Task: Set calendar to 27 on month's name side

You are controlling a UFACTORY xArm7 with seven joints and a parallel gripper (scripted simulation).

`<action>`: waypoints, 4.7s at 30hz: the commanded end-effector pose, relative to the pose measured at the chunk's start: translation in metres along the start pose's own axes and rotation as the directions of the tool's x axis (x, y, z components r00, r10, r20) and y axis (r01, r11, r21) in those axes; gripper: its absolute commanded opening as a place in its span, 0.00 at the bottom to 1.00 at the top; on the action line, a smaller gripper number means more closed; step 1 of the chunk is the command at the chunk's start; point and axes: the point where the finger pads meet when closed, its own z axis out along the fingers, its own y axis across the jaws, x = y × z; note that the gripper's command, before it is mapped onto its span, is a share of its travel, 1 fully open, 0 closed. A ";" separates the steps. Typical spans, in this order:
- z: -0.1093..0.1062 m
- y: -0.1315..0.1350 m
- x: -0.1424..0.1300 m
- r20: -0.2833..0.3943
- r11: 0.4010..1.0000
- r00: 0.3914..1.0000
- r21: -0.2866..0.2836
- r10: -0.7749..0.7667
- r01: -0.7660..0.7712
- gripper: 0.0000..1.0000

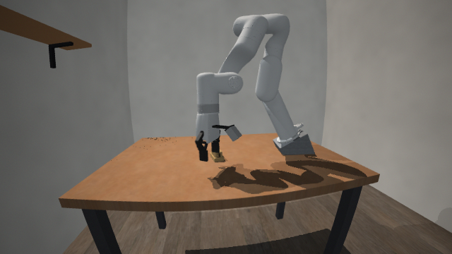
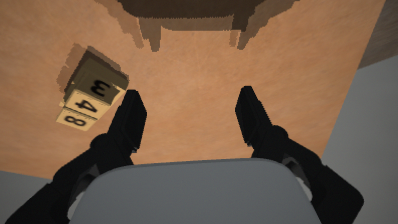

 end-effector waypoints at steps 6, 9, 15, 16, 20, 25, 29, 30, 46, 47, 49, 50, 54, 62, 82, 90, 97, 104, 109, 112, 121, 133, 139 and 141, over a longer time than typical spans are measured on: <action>0.005 0.013 0.002 0.006 1.000 1.000 0.004 0.020 -0.020 1.00; 0.013 0.013 0.002 0.006 1.000 1.000 0.004 0.020 -0.020 1.00; 0.025 0.013 0.002 0.006 1.000 1.000 0.004 0.020 -0.020 1.00; 0.028 0.013 0.002 0.006 1.000 1.000 0.004 0.020 -0.020 1.00; 0.034 0.013 0.002 0.006 1.000 1.000 0.004 0.020 -0.020 1.00; 0.036 0.013 0.002 0.006 1.000 1.000 0.004 0.020 -0.020 1.00; 0.036 0.013 0.002 0.006 1.000 1.000 0.004 0.020 -0.020 1.00; 0.036 0.013 0.002 0.006 1.000 1.000 0.004 0.020 -0.020 1.00; 0.036 0.013 0.002 0.006 1.000 1.000 0.004 0.020 -0.020 1.00; 0.036 0.013 0.002 0.006 1.000 1.000 0.004 0.020 -0.020 1.00; 0.036 0.013 0.002 0.006 1.000 1.000 0.004 0.020 -0.020 1.00; 0.036 0.013 0.002 0.006 1.000 1.000 0.004 0.020 -0.020 1.00; 0.036 0.013 0.002 0.006 1.000 1.000 0.004 0.020 -0.020 1.00; 0.036 0.013 0.002 0.006 1.000 1.000 0.004 0.020 -0.020 1.00; 0.036 0.013 0.002 0.006 1.000 1.000 0.004 0.020 -0.020 1.00; 0.036 0.013 0.002 0.006 1.000 1.000 0.004 0.020 -0.020 1.00; 0.036 0.013 0.002 0.006 1.000 1.000 0.004 0.020 -0.020 1.00; 0.036 0.013 0.002 0.006 1.000 1.000 0.004 0.020 -0.020 1.00; 0.036 0.013 0.002 0.006 1.000 1.000 0.004 0.020 -0.020 1.00; 0.035 0.013 0.002 0.006 1.000 1.000 0.004 0.020 -0.020 1.00; 0.017 0.013 0.002 0.006 1.000 1.000 0.004 0.020 -0.020 1.00; -0.001 0.013 0.002 0.006 1.000 1.000 0.004 0.022 -0.022 1.00; -0.001 0.011 -0.001 0.007 0.973 0.973 0.003 0.230 -0.230 1.00; -0.001 0.009 -0.005 0.007 0.960 0.960 0.003 0.278 -0.278 1.00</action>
